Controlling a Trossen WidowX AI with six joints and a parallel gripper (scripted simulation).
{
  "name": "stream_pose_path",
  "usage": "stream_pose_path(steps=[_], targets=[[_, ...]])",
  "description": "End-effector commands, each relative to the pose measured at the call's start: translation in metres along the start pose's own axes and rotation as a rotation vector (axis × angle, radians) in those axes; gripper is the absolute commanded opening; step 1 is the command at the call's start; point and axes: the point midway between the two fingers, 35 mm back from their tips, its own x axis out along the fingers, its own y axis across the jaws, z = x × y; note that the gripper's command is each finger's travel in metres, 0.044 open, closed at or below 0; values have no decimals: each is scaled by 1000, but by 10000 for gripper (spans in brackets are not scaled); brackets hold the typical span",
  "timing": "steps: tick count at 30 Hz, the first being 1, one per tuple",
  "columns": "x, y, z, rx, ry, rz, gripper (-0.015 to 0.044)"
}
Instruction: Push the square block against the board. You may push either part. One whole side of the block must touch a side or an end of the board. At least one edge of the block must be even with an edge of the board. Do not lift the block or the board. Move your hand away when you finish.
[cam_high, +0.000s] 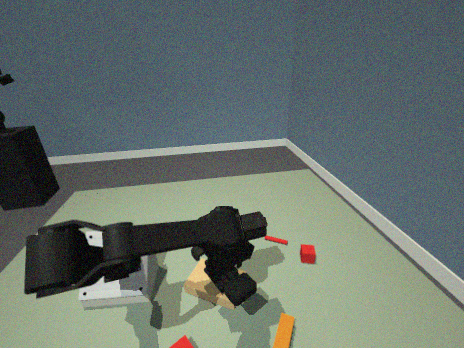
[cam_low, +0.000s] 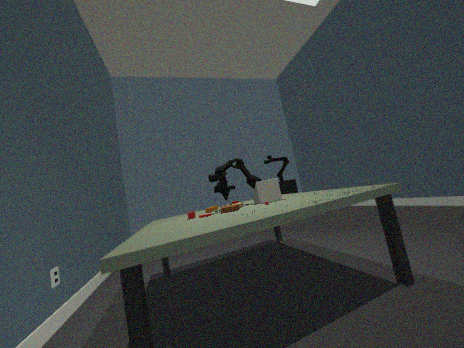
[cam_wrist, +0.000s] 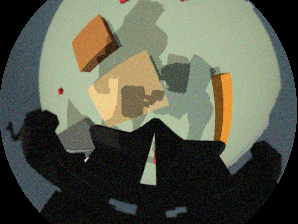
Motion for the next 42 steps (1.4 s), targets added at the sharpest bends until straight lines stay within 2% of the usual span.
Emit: stream_pose_path(steps=[1,13,18,22,24,42], targets=[[1,7,-11,-130,-4,3,0],[6,29,-45,-523,-1,6,0],[9,30,-45,-528,-2,6,0],[52,29,-46,-528,0,4,0],[61,29,-47,-528,3,1,0],[61,35,-34,-528,0,4,0]])
